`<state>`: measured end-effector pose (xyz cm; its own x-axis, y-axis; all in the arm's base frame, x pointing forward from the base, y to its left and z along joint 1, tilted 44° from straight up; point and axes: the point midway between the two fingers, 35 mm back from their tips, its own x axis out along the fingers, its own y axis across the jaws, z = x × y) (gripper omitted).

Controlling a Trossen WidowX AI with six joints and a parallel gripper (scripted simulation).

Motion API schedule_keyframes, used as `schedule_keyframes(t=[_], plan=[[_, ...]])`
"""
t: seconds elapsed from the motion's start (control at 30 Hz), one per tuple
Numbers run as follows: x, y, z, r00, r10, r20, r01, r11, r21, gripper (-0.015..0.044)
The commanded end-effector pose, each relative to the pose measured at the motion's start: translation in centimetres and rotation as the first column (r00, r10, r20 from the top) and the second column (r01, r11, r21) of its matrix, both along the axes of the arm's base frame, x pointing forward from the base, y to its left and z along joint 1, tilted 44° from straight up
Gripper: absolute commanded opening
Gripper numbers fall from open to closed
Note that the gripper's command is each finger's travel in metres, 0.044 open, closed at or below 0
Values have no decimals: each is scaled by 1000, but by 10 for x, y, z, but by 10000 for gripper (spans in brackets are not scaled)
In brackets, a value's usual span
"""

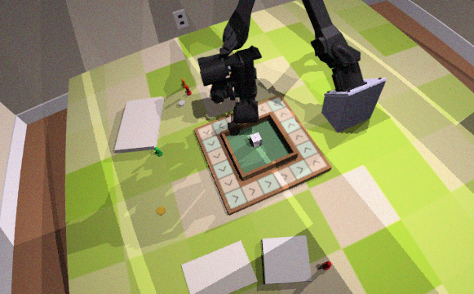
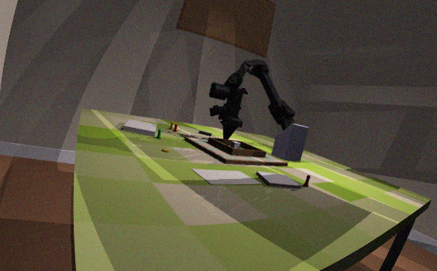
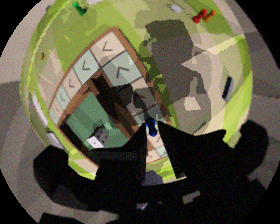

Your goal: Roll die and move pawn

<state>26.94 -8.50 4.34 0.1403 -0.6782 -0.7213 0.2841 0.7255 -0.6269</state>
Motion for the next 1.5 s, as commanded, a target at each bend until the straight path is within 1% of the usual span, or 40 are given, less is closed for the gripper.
schedule_keyframes(t=[0.0, 0.27, 0.37, 0.63, 1.03, 1.2, 1.47], plan=[[0, 0, -2, 1000, 3, -9, -3, 1000, 0, 49], [0, 0, -2, 1000, 3, -9, -3, 1000, 0, 0], [1, 7, 3, 1000, 4, -9, -4, 1000, 4, 0], [1, 42, 35, 1000, 5, -11, -4, 1000, 17, 0], [-15, 87, 88, 1000, 3, -11, -3, 1000, 6, 0], [-12, 86, 86, 1000, 3, -11, -3, 1000, 7, 0], [21, 60, 54, 1000, 4, -9, -4, 1000, 9, 0]])
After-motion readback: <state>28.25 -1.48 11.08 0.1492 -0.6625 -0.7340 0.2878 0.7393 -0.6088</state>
